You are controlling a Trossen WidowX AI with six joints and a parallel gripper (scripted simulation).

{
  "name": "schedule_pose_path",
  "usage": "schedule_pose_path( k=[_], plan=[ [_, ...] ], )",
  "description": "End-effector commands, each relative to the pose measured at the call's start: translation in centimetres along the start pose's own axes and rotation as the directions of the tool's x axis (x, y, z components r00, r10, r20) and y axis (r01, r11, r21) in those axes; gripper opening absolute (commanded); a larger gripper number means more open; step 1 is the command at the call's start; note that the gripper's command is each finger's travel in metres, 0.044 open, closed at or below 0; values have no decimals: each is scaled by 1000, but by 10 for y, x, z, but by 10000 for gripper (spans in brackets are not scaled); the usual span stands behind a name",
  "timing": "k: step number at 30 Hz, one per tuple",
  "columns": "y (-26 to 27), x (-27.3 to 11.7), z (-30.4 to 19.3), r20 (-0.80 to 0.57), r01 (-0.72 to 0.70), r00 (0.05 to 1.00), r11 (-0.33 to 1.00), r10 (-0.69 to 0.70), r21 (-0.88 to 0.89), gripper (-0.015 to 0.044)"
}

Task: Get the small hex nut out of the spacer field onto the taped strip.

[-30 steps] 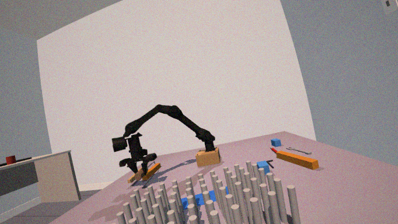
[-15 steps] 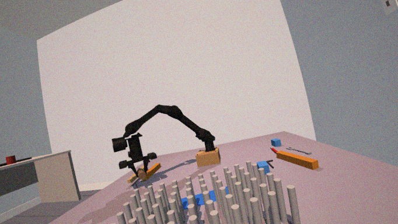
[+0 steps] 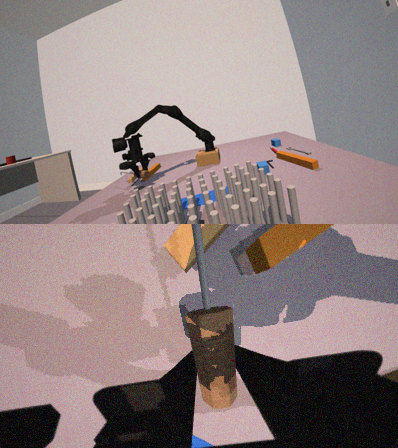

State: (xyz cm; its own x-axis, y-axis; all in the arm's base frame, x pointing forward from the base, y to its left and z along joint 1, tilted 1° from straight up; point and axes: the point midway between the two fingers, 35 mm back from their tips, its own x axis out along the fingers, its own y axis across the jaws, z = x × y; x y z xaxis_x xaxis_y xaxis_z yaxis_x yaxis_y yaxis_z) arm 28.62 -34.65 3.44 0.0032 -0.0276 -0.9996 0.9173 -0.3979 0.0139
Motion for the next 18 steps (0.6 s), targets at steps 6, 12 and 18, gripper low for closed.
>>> schedule_pose_path(
  k=[6,12,18],
  plan=[
    [0,1,0,3,-1,1000,951,2,-310,0],
    [0,1,0,4,0,1000,867,2,-498,0],
    [1,2,0,4,1,1000,780,2,-626,0]
  ],
)
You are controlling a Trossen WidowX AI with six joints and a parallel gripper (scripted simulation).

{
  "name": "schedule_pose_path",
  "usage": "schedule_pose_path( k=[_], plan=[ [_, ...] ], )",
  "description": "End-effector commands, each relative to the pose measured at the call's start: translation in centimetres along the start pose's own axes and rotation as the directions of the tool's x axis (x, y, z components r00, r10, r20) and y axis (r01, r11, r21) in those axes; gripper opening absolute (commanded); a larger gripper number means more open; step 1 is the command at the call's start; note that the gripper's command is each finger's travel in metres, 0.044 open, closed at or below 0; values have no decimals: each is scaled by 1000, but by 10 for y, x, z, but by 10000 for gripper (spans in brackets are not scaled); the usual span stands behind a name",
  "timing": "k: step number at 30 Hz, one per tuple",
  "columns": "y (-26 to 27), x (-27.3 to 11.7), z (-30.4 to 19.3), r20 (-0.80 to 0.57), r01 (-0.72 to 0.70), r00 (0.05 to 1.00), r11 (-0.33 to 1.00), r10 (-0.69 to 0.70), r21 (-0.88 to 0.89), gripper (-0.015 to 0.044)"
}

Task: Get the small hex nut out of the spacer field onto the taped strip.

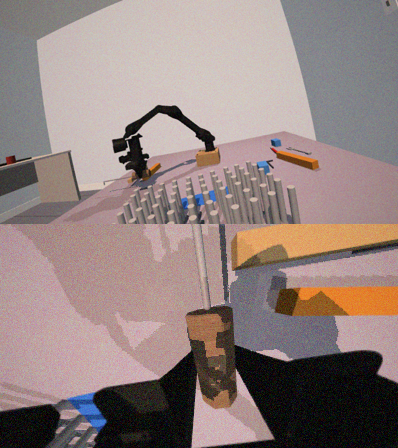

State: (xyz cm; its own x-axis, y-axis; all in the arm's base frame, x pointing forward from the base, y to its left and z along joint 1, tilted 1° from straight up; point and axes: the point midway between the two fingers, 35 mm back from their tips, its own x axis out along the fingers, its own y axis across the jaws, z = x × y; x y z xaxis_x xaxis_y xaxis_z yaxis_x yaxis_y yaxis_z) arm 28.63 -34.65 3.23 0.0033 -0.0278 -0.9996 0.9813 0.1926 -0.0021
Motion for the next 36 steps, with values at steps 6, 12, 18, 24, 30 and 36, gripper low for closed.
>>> schedule_pose_path(
  k=[6,12,18,24,30,36],
  plan=[
    [0,1,1,4,1,1000,997,-1,-73,0],
    [0,9,1,4,1,1000,998,0,-71,0],
    [1,19,1,3,1,1000,998,-1,-69,0],
    [1,29,1,1,1,1000,998,-1,-68,0],
    [0,39,1,0,1,1000,998,-1,-67,0],
    [0,49,1,-3,2,1000,998,-2,-66,0]
  ],
)
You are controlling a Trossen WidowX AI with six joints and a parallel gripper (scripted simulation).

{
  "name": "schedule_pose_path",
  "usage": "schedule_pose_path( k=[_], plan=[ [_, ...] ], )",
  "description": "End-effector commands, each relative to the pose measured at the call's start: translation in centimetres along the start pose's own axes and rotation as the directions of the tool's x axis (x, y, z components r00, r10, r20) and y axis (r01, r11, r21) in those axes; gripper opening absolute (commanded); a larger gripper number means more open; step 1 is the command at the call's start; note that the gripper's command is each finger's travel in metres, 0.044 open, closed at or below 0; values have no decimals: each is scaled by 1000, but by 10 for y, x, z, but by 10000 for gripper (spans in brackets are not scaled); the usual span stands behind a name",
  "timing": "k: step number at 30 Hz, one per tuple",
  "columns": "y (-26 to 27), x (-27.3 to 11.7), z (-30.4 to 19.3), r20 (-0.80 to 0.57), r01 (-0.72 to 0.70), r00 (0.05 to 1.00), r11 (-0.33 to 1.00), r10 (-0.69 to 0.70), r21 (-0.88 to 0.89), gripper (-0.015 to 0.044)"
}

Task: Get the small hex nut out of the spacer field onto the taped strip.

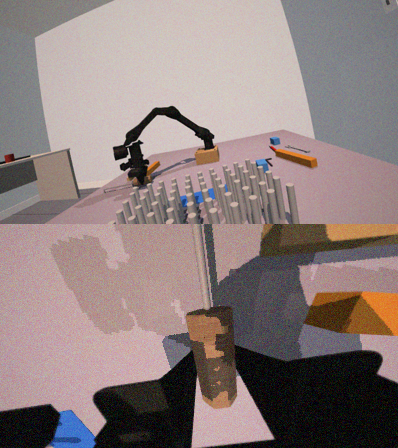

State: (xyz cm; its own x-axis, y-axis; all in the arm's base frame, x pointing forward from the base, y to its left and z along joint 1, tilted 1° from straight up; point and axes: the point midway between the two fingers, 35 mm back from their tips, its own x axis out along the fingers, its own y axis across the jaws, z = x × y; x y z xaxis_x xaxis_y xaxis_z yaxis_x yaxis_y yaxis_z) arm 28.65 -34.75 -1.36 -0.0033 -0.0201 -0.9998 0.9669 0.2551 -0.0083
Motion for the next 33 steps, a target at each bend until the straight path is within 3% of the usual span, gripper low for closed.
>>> schedule_pose_path(
  k=[1,12,28,31,33],
  plan=[
    [0,4,1,5,-2,1000,1000,2,-1,0],
    [0,13,0,7,-3,1000,1000,3,1,0],
    [0,9,1,6,-2,1000,1000,2,1,420],
    [0,-2,1,6,-2,1000,1000,2,1,440],
    [0,-34,2,6,0,1000,1000,0,1,440]
  ],
)
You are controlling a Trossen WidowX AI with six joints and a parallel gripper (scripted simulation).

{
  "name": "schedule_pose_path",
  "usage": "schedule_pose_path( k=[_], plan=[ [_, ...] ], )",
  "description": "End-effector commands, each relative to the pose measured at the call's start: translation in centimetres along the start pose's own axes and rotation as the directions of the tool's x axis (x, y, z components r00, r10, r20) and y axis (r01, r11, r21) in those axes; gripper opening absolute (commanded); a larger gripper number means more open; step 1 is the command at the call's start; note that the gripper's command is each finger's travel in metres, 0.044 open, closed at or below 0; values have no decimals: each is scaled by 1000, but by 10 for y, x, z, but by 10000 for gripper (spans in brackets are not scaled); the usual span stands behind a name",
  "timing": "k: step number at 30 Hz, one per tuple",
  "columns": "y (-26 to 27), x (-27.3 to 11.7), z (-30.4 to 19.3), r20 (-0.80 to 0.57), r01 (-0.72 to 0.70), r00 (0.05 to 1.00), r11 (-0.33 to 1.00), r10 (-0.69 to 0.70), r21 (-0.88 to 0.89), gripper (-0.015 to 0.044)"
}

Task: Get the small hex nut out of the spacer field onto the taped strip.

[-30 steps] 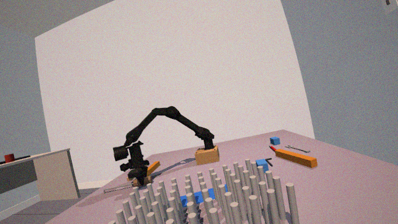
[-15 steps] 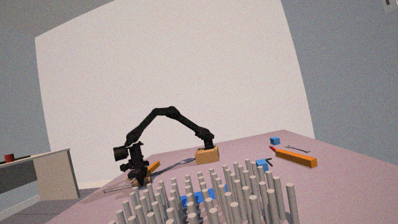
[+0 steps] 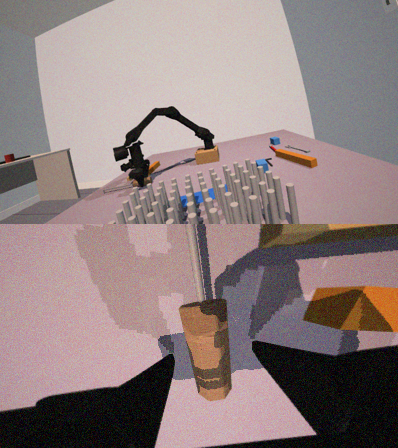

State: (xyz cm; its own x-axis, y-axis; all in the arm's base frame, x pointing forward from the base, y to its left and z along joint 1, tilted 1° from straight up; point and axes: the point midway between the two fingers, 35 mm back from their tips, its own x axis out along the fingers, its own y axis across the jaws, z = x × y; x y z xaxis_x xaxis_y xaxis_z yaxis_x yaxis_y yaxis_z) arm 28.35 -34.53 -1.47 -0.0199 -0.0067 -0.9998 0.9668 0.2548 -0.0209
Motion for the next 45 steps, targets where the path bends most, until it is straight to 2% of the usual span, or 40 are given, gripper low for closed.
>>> schedule_pose_path(
  k=[1,3,27,29,31,34,38,42,45],
  plan=[
    [1,-50,3,23,-12,1000,1000,12,1,440],
    [1,-61,2,23,-11,1000,1000,11,1,440],
    [1,-61,2,23,-11,1000,1000,11,1,440],
    [1,-61,2,33,-8,999,998,10,-64,440],
    [2,-60,3,62,6,998,970,9,-242,440],
    [3,-59,4,110,50,994,856,8,-514,440],
    [4,-59,4,173,136,985,590,6,-796,440],
    [4,-58,3,235,228,972,235,6,-945,440],
    [5,-58,2,281,281,960,-58,7,-958,440]
  ],
)
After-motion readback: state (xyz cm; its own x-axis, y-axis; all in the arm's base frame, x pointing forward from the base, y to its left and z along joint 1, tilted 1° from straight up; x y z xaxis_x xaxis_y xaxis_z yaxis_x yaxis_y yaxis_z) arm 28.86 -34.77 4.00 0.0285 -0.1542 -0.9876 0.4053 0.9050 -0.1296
